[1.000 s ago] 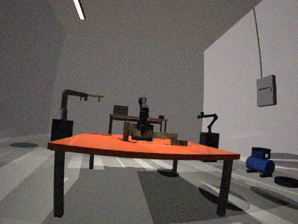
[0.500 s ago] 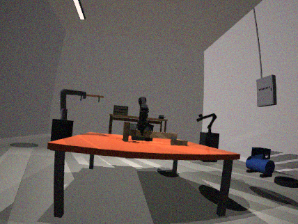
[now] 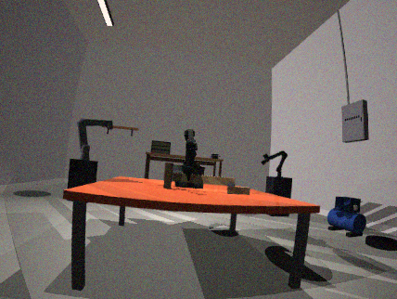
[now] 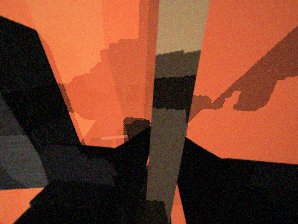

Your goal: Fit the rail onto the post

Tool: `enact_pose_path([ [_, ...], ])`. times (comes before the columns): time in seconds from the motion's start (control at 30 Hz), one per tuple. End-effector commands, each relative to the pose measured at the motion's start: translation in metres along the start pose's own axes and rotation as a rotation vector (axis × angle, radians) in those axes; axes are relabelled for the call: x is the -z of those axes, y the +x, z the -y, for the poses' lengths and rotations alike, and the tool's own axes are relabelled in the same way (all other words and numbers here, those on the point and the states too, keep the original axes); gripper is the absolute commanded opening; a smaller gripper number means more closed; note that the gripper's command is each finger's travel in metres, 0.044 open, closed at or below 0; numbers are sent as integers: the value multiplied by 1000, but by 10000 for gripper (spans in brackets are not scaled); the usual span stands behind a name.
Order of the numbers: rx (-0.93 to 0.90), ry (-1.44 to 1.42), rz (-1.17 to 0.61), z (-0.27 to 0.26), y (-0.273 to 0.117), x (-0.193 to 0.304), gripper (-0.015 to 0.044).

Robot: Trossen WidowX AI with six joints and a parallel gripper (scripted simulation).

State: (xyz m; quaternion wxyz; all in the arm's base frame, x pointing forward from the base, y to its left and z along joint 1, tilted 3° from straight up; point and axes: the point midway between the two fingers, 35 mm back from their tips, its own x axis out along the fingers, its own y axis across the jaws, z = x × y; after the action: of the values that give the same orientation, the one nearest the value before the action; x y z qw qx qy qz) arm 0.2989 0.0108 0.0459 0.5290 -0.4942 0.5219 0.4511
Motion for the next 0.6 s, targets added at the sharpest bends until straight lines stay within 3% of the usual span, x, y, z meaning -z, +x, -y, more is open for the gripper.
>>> enact_pose_path([
  [0.0,-1,-1,1,0,0,2,0],
  [0.57,-1,-1,0,0,1,7,0],
])
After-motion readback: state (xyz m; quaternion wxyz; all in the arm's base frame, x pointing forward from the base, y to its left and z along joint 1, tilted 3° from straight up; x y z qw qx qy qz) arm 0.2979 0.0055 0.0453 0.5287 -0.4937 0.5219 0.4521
